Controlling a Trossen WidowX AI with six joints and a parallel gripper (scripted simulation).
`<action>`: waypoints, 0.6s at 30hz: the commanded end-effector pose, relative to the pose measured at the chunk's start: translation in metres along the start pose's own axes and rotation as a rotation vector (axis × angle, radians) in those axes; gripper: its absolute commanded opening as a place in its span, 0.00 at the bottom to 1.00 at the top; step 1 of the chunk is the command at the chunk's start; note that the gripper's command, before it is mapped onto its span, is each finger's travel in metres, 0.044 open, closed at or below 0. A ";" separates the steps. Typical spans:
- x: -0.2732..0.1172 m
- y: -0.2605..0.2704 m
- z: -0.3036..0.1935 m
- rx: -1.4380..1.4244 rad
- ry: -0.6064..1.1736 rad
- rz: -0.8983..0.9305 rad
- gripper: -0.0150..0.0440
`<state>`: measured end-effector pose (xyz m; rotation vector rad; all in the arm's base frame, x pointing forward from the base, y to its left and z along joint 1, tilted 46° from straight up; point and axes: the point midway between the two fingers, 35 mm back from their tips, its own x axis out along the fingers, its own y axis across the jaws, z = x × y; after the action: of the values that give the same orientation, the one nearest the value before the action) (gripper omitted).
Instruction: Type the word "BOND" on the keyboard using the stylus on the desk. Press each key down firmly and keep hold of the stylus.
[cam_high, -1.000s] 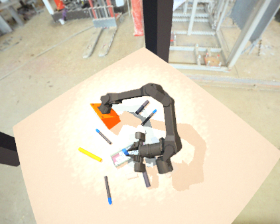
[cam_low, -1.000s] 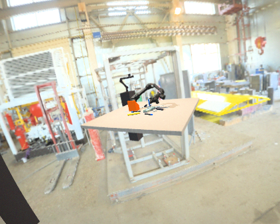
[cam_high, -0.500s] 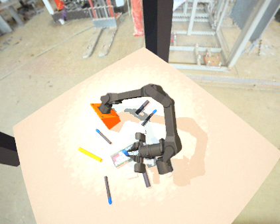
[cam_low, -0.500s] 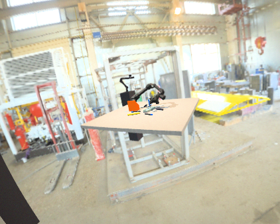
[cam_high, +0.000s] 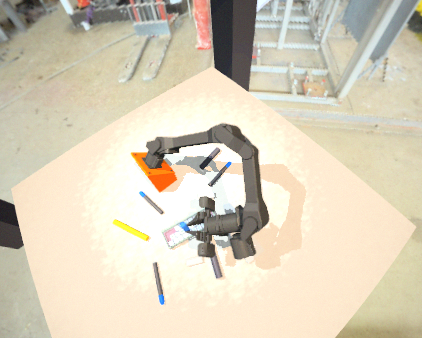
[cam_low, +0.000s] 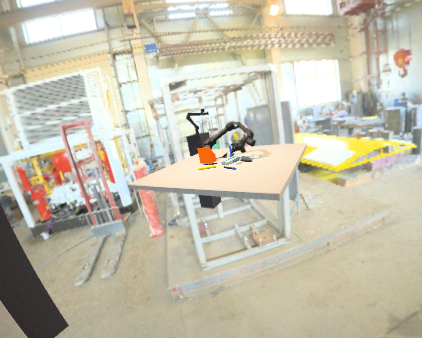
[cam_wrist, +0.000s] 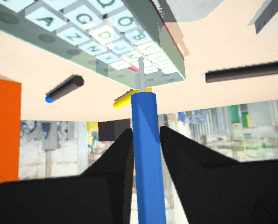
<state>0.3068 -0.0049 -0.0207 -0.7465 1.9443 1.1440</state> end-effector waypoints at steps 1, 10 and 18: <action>0.001 0.000 0.001 0.005 -0.001 0.002 0.39; 0.003 0.000 0.004 0.005 -0.001 0.002 0.39; 0.004 0.000 0.007 0.005 -0.002 0.002 0.39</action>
<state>0.3073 -0.0009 -0.0235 -0.7474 1.9405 1.1414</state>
